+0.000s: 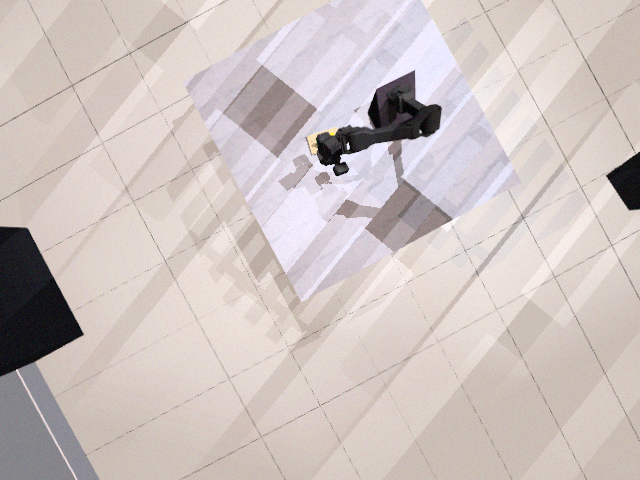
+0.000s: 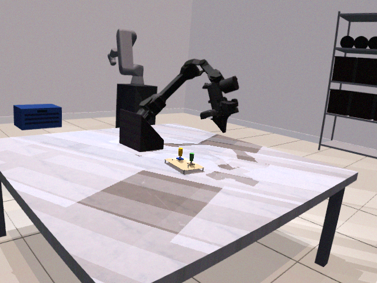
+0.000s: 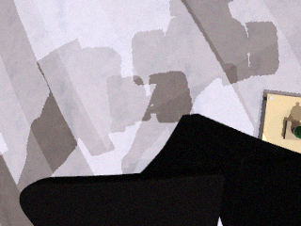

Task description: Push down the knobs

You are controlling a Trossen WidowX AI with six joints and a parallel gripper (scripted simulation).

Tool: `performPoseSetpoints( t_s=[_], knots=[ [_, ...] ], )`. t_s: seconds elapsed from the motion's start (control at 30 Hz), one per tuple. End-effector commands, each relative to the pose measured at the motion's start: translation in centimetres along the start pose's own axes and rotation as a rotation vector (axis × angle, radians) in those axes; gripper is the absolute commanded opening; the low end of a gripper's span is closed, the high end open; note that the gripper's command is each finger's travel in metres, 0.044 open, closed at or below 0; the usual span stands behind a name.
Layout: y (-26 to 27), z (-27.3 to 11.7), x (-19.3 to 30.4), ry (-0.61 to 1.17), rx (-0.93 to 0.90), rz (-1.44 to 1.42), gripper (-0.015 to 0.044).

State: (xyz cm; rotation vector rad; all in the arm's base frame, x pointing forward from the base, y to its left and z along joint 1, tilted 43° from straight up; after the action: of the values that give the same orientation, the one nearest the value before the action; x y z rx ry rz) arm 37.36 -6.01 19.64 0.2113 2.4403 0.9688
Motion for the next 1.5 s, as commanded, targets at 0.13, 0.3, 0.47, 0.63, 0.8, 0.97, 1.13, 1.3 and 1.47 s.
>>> performPoseSetpoints(
  t_s=[0.13,0.3,0.47,0.63,0.8,0.97,1.13,1.3,1.47],
  knots=[
    [-8.1,-0.1,4.6,0.224,0.073,0.034,0.0],
    [-11.9,-0.9,8.0,0.368,0.037,0.055,0.0],
    [-12.3,-1.0,8.5,0.386,0.027,0.058,0.0],
    [-12.4,0.9,9.3,0.385,0.026,0.058,0.0],
    [-12.4,0.9,9.3,0.385,0.026,0.058,0.0],
    [-12.4,1.5,9.5,0.385,0.026,0.058,0.0],
    [-12.4,2.3,9.8,0.385,0.026,0.058,0.0],
    [-12.4,2.8,10.1,0.385,0.025,0.058,0.0],
    [-12.4,2.7,10.0,0.385,0.025,0.058,0.0]
  ],
)
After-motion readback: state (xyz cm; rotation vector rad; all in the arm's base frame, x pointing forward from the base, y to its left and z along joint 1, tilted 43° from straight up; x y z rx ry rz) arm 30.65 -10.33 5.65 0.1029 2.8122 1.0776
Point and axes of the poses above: the point midway between the two fingers, 35 mm back from their tips, its own z axis out along the fingers, its own y axis across the jaws, x = y × z, the point moved 9 cm from there along -z, back along the fingers, and after that the axes turned 8 degrees about -z, right-handed, at the moved point
